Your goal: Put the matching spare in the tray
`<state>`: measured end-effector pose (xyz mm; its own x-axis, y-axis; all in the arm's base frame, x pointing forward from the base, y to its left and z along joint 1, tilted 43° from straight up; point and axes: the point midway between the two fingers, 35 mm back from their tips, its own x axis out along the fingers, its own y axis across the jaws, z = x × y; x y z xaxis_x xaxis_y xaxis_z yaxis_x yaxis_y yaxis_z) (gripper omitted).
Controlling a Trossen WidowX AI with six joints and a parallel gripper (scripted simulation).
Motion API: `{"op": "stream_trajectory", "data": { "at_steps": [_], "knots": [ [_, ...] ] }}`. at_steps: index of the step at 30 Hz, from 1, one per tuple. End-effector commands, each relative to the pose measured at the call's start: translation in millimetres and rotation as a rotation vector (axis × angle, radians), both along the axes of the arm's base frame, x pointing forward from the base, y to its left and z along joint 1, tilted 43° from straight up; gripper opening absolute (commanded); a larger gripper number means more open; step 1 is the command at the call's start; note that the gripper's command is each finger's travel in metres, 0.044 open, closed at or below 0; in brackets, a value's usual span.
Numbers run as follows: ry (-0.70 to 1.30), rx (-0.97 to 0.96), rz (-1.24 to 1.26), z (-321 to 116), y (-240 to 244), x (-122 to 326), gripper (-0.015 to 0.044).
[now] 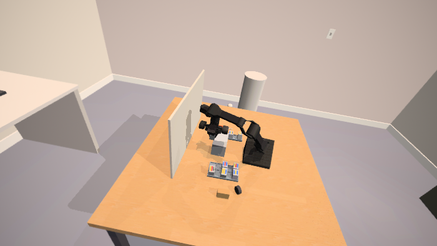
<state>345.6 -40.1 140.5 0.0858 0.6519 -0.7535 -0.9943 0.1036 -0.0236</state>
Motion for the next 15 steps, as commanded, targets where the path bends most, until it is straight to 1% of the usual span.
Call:
{"op": "stream_trajectory", "data": {
  "at_steps": [1, 15],
  "knots": [
    [0.001, -0.009, -0.013, -20, -28, 7, 0.0],
    [-0.002, -0.016, 0.0, -80, -100, 10, 0.0]
  ]
}}
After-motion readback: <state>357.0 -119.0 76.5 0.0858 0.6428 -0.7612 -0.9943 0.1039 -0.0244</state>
